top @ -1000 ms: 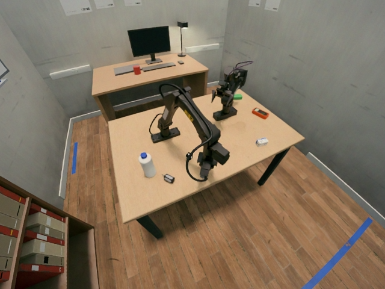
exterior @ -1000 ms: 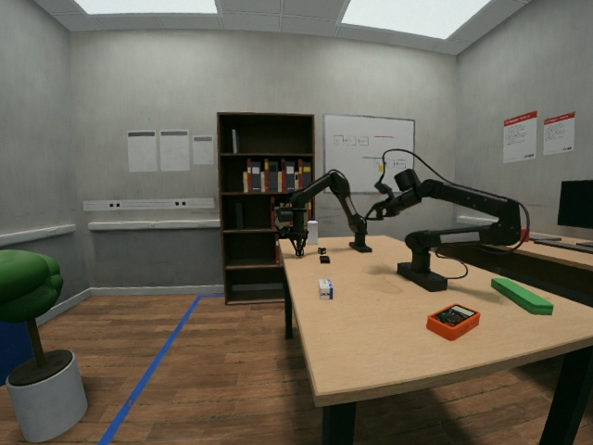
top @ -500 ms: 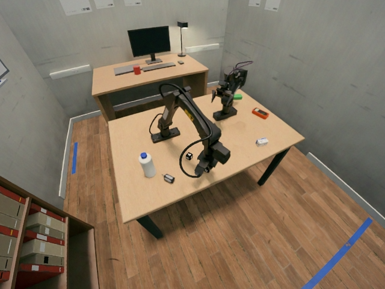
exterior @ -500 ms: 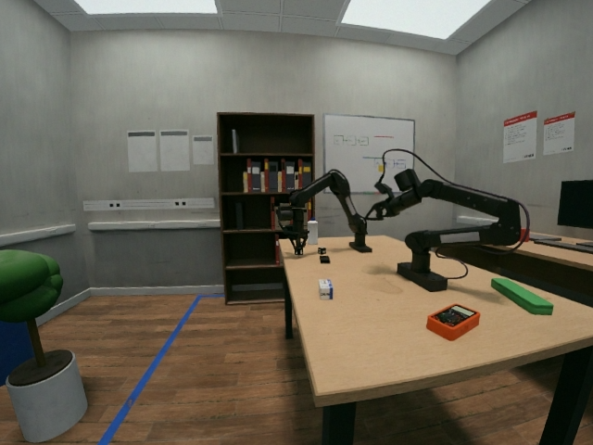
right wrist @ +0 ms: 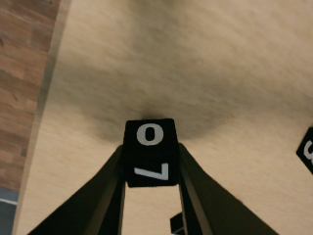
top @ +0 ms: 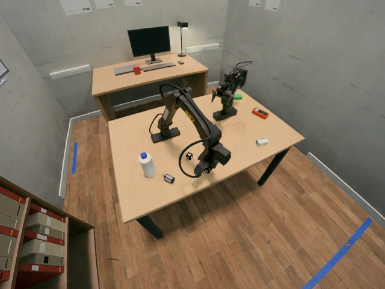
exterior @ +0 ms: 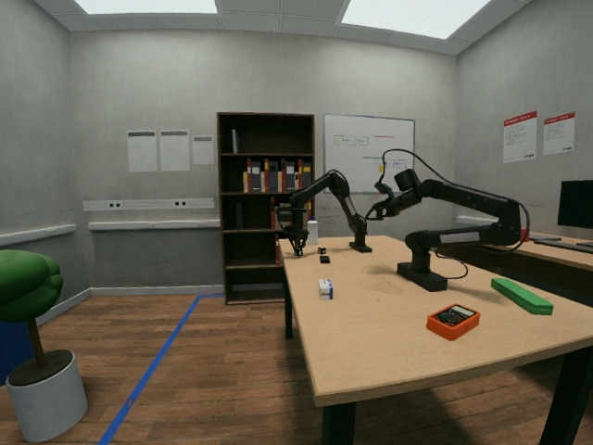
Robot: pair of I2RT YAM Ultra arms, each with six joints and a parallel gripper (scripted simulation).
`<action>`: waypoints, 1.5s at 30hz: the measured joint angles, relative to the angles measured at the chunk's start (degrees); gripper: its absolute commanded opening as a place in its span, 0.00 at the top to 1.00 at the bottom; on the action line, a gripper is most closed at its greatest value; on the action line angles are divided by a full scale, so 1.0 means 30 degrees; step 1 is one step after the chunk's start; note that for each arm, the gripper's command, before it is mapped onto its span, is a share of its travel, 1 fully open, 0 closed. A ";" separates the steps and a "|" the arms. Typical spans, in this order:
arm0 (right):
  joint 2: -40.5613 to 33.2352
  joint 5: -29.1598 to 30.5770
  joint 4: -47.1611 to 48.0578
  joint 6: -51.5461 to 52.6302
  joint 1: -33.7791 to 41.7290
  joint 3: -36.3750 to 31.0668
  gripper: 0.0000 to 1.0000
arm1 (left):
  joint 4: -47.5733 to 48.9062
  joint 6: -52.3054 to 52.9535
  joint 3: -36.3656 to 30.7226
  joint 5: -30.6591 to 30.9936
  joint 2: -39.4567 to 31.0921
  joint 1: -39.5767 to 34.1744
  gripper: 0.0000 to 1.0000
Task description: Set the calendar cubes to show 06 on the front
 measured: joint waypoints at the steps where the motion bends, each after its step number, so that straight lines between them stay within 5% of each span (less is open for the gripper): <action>1: 0.0000 0.0000 0.0029 0.0015 0.0000 0.0000 0.74 | 0.0000 0.0000 0.0000 0.0000 0.0000 0.0000 0.00; 45: 0.0153 0.0000 0.1049 0.0058 0.0000 -0.0634 0.74 | 0.0000 0.0000 0.0000 0.0000 0.0000 0.0000 0.00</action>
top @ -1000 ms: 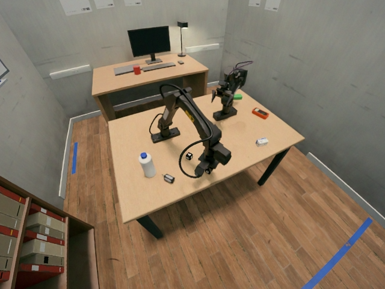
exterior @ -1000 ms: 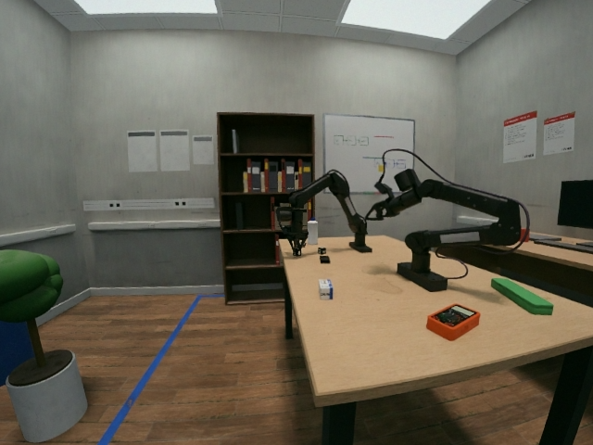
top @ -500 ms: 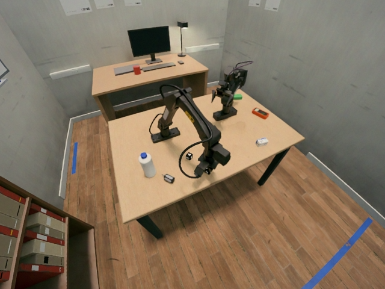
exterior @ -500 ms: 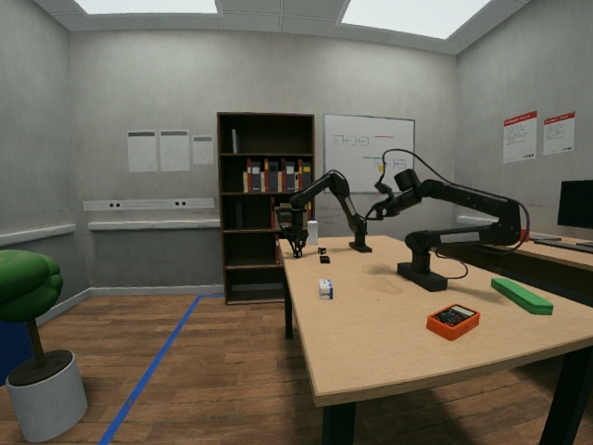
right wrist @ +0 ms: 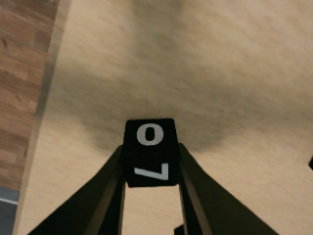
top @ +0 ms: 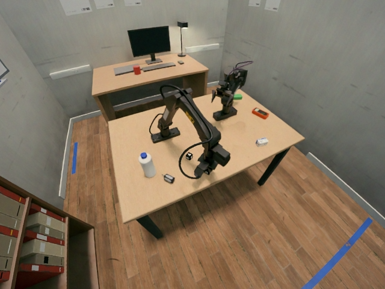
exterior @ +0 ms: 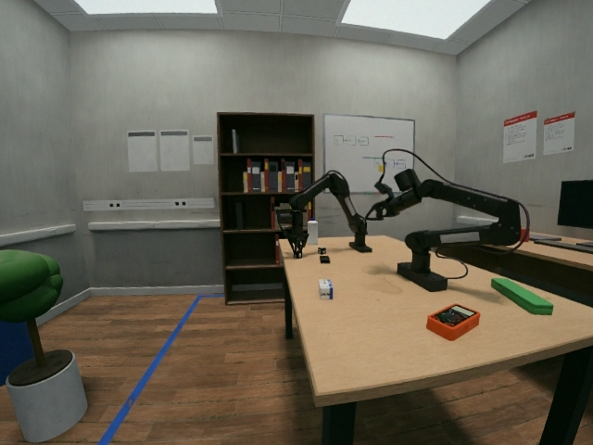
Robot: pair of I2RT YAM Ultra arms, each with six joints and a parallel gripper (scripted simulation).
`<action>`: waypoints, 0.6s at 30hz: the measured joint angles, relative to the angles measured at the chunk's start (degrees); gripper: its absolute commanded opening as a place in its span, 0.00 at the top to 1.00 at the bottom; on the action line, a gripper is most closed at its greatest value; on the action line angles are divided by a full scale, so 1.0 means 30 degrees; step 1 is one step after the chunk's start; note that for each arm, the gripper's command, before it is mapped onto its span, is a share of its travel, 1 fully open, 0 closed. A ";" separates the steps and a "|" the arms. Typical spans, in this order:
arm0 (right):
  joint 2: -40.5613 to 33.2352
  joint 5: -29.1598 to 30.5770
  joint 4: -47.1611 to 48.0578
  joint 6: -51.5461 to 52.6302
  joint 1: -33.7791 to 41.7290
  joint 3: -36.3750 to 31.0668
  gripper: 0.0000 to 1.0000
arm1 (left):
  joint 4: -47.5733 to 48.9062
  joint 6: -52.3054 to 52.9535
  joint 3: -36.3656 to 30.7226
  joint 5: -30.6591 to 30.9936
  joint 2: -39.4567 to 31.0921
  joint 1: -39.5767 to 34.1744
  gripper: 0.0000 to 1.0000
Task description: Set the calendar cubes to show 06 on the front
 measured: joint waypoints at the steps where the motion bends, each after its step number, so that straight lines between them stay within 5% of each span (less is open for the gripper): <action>1: -0.0007 0.0000 -0.0044 0.0000 0.0000 0.0000 0.74 | 0.0000 0.0000 0.0000 0.0000 0.0000 0.0000 0.00; 2: 0.0000 0.0000 -0.0080 0.0000 0.0000 -0.0007 0.74 | 0.0000 0.0000 0.0000 0.0000 0.0000 0.0000 0.00; 4: -0.0007 0.0000 -0.0146 0.0000 0.0000 0.0000 0.57 | 0.0000 0.0000 0.0000 0.0000 0.0000 0.0000 0.00; 6: 0.0000 0.0000 -0.0175 0.0000 0.0000 -0.0007 0.57 | 0.0000 0.0000 0.0000 0.0000 0.0000 0.0000 0.00; 7: 0.0000 0.0000 -0.0189 0.0000 0.0000 0.0000 0.46 | 0.0000 0.0000 0.0000 0.0000 0.0000 0.0000 0.00; 18: -0.0583 0.0000 -0.0204 0.0000 0.0000 0.0000 0.45 | 0.0000 0.0000 0.0000 0.0000 0.0000 0.0000 0.00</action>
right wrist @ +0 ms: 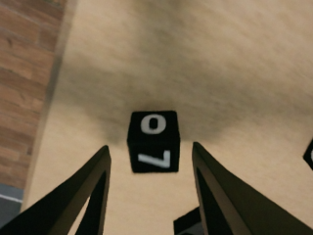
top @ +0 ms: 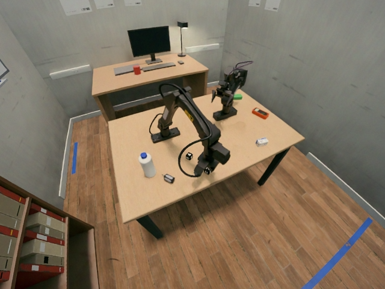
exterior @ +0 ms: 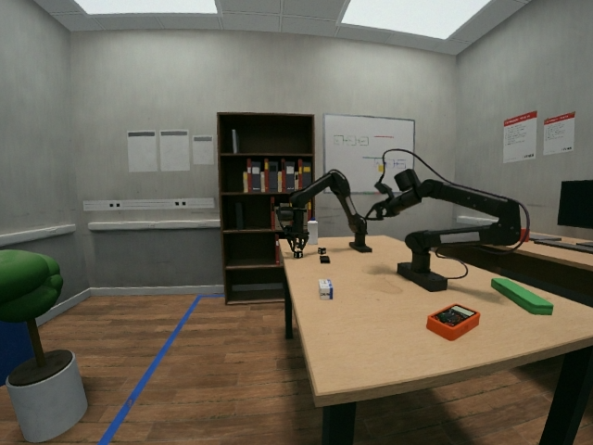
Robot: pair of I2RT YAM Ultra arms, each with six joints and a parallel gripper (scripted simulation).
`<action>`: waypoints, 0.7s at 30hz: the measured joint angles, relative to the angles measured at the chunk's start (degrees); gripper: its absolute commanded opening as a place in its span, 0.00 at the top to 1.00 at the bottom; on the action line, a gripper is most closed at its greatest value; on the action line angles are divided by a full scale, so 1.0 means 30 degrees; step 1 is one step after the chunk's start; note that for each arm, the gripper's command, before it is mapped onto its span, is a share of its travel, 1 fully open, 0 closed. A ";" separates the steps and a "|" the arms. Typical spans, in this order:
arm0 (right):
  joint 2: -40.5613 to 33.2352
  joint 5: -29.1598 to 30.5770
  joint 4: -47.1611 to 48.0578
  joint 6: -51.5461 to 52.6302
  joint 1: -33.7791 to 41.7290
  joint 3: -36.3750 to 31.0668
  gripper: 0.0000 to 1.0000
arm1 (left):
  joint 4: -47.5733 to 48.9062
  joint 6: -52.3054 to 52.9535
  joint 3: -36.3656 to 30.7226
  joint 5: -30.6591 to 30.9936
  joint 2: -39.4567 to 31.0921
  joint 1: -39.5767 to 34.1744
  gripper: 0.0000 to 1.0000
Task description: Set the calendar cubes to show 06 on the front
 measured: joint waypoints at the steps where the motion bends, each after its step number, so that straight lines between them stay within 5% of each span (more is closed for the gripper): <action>1: -0.0138 0.0000 -0.0015 0.0000 0.0000 0.0000 0.45 | 0.0000 0.0000 0.0000 0.0000 0.0000 0.0000 0.00; 7: -0.0525 0.0000 -0.0474 0.0000 0.0000 0.0000 0.45 | 0.0000 0.0000 0.0000 0.0000 0.0000 0.0000 0.00; 11: -0.0517 0.0000 -0.0962 0.0000 0.0000 0.0219 0.00 | 0.0000 0.0000 0.0000 0.0000 0.0000 0.0000 0.00; 21: -0.0903 0.0000 -0.3300 0.0000 0.0000 0.3038 0.00 | 0.0000 0.0000 0.0000 0.0000 0.0000 0.0000 0.00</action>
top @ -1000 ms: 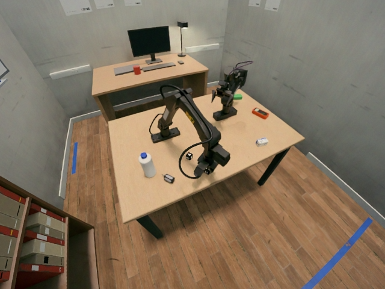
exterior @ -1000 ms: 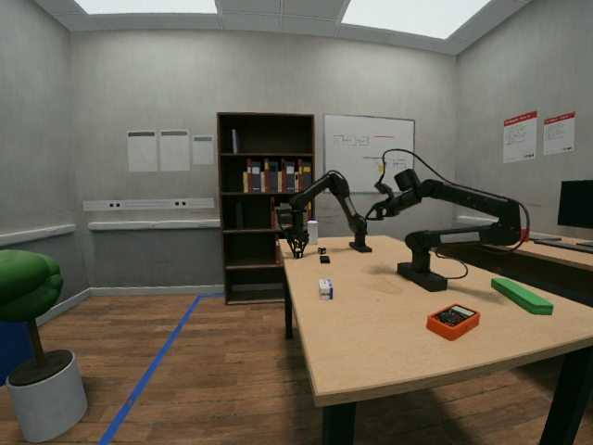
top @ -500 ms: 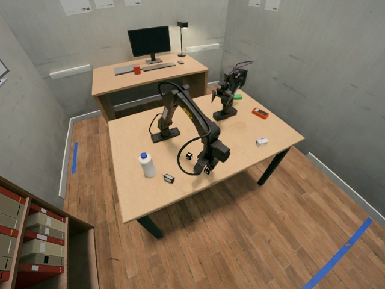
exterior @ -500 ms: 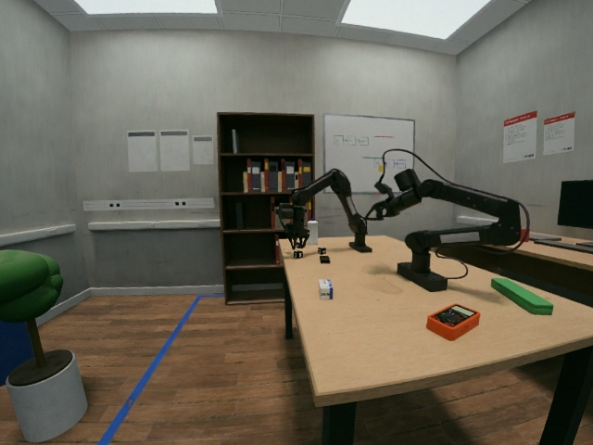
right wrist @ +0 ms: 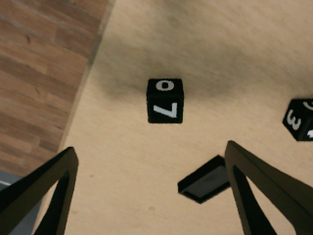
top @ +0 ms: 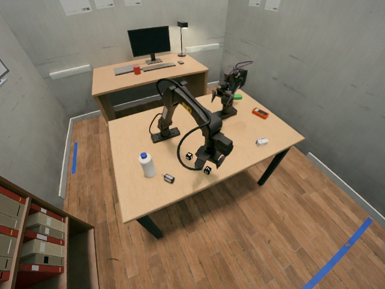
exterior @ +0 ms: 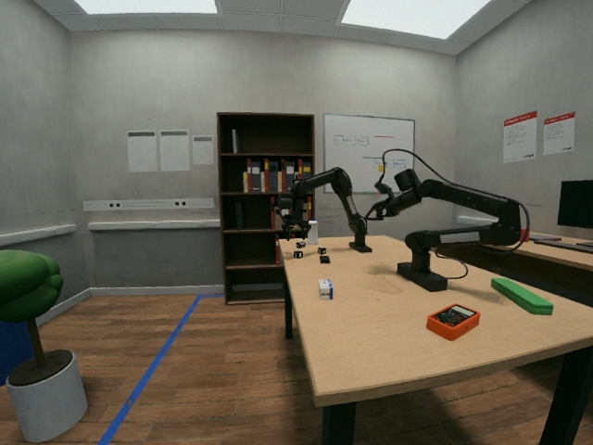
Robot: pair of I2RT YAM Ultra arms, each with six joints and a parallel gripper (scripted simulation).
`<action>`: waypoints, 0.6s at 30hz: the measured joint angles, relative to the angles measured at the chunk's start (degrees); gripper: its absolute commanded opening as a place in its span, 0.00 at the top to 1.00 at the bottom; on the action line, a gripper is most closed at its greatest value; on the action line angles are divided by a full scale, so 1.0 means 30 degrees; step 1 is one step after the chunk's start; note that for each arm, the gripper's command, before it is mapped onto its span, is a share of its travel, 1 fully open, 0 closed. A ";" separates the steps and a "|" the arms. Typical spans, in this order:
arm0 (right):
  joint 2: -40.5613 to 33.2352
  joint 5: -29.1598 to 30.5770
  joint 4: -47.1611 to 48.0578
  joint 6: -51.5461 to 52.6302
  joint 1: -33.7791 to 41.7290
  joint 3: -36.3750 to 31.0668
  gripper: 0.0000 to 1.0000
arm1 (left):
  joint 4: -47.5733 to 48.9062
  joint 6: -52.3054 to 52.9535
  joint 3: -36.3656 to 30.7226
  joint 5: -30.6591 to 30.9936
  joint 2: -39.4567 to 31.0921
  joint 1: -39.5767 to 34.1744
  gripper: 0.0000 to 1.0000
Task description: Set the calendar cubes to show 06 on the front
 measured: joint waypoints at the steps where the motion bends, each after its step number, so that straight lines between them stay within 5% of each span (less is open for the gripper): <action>1: 0.0000 0.0000 -0.0117 0.0000 0.0000 0.0080 0.00 | 0.0000 0.0000 0.0000 0.0000 0.0000 0.0000 0.00; 10: 0.0488 0.0444 -0.0962 -0.0160 0.0036 0.0095 0.00 | -0.0117 -0.0189 0.0000 -0.0153 0.0000 0.0000 0.00; 18: 0.1829 0.4197 -0.2433 -0.1727 0.2455 0.1814 0.00 | -0.1035 -0.2178 0.0189 -0.1705 0.0539 -0.0364 0.00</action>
